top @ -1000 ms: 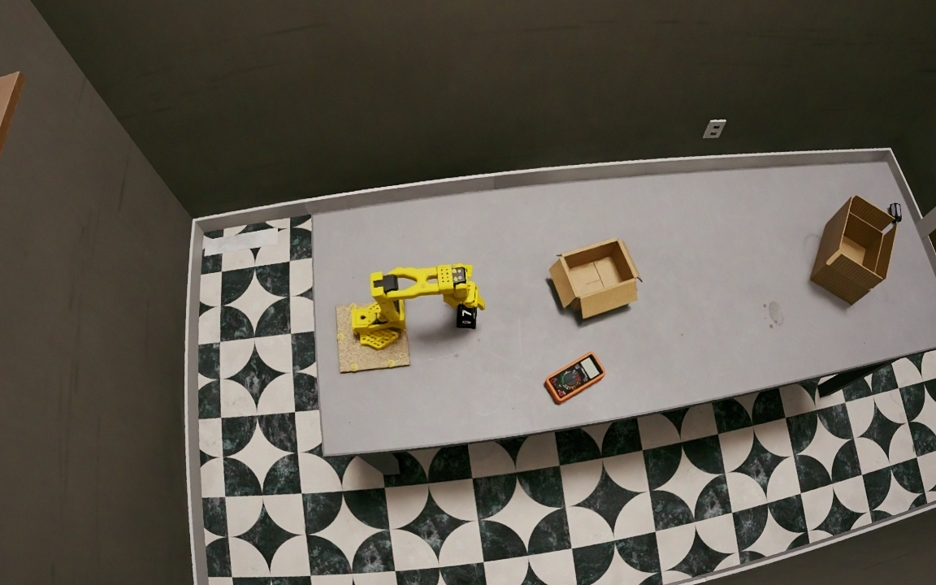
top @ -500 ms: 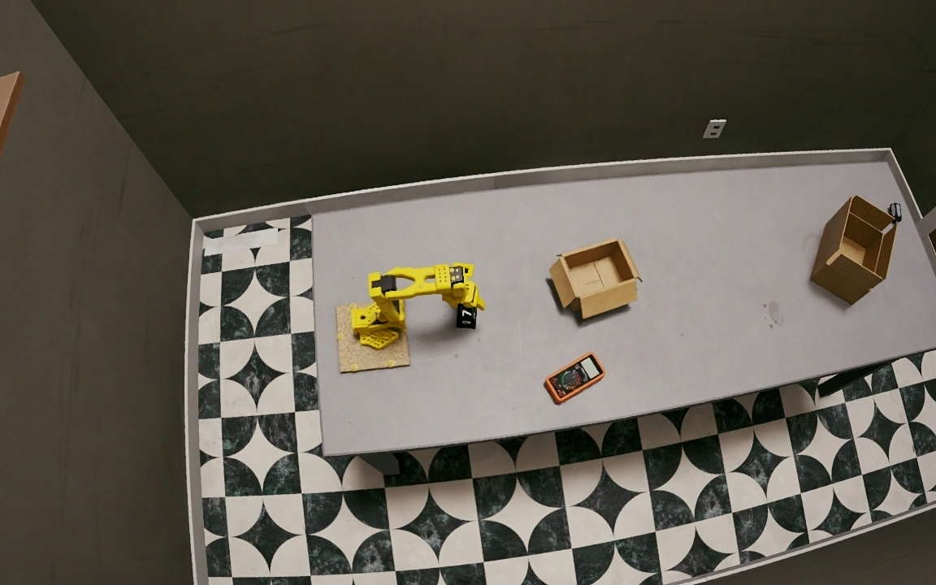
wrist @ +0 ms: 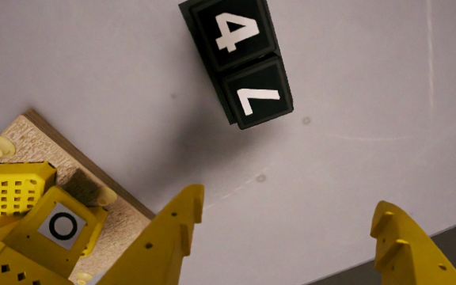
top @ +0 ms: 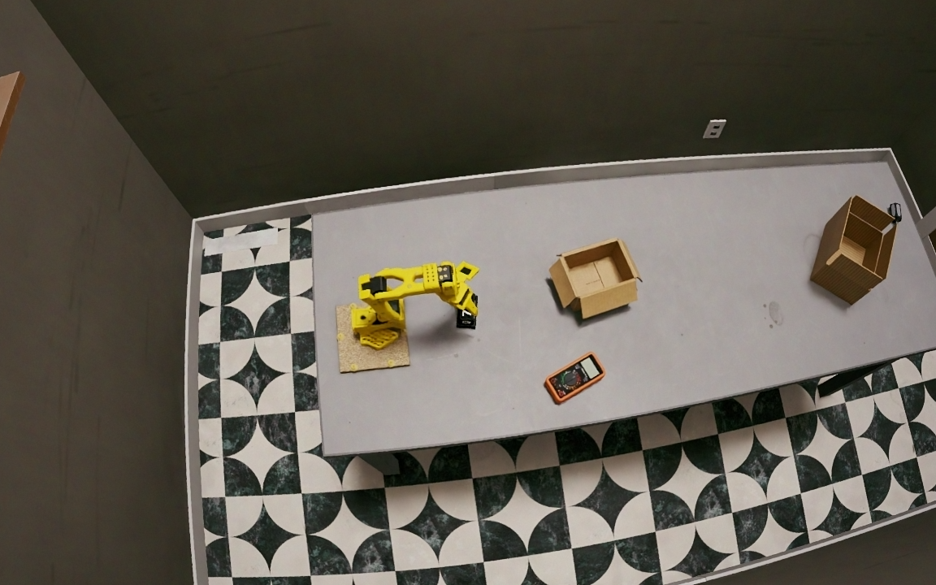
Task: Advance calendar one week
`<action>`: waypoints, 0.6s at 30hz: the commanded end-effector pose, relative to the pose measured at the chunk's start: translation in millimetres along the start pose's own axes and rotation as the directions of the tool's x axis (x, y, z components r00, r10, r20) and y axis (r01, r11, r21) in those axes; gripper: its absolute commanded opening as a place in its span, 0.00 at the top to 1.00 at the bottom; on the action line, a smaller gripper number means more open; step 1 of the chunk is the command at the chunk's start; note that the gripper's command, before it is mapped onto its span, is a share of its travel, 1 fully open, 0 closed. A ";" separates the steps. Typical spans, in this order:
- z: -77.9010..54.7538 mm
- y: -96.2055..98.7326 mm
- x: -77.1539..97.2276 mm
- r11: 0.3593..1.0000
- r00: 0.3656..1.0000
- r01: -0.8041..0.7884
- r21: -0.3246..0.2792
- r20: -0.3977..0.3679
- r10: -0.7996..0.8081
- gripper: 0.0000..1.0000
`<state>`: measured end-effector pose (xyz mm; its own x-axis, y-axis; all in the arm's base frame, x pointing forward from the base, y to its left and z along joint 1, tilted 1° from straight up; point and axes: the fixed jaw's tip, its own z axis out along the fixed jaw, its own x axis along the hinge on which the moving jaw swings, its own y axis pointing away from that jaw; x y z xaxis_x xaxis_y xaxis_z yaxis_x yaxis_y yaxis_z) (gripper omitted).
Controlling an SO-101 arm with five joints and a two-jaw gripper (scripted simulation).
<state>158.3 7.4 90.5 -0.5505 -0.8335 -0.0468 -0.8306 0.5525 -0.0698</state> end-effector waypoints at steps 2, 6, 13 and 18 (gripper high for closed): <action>-7.1 4.9 4.0 0.975 0.975 -0.219 0.031 0.033 0.218 0.64; -9.6 6.7 4.9 0.953 0.953 -0.300 0.039 0.049 0.298 0.64; -16.8 12.4 8.1 0.833 0.831 -0.552 0.047 0.111 0.545 0.64; -20.2 15.5 10.1 0.734 0.730 -0.679 0.037 0.149 0.667 0.64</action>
<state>142.3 8.6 107.6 -0.9150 -0.3482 -0.2038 -0.3402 0.9374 -0.0744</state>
